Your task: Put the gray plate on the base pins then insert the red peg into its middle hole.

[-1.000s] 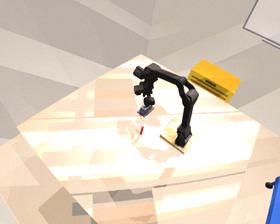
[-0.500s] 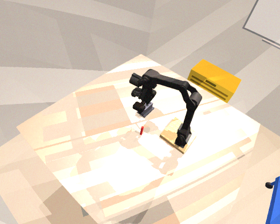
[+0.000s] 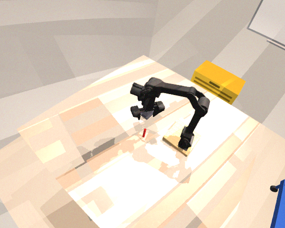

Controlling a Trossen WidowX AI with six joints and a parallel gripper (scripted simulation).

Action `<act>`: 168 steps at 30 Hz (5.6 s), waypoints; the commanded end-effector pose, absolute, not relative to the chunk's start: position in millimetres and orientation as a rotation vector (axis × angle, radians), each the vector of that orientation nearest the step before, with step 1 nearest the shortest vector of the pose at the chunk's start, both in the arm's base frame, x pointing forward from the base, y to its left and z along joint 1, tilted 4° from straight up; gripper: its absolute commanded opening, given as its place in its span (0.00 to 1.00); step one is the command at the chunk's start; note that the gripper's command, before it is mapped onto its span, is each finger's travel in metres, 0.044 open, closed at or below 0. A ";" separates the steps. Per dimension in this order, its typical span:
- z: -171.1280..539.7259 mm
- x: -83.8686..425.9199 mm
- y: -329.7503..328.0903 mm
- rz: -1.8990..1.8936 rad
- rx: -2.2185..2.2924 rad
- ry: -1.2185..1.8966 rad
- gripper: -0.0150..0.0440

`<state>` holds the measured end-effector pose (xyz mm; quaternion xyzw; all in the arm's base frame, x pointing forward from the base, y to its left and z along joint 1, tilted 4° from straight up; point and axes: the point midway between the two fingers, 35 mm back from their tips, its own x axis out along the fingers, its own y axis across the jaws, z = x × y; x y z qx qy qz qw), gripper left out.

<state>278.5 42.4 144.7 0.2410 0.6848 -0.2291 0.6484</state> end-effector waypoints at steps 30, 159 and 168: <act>100.7 253.0 76.3 -0.960 0.998 1.401 1.00; 115.3 313.3 -9.8 -0.984 1.023 1.381 0.25; 114.2 320.5 -34.4 -0.977 1.021 1.378 0.25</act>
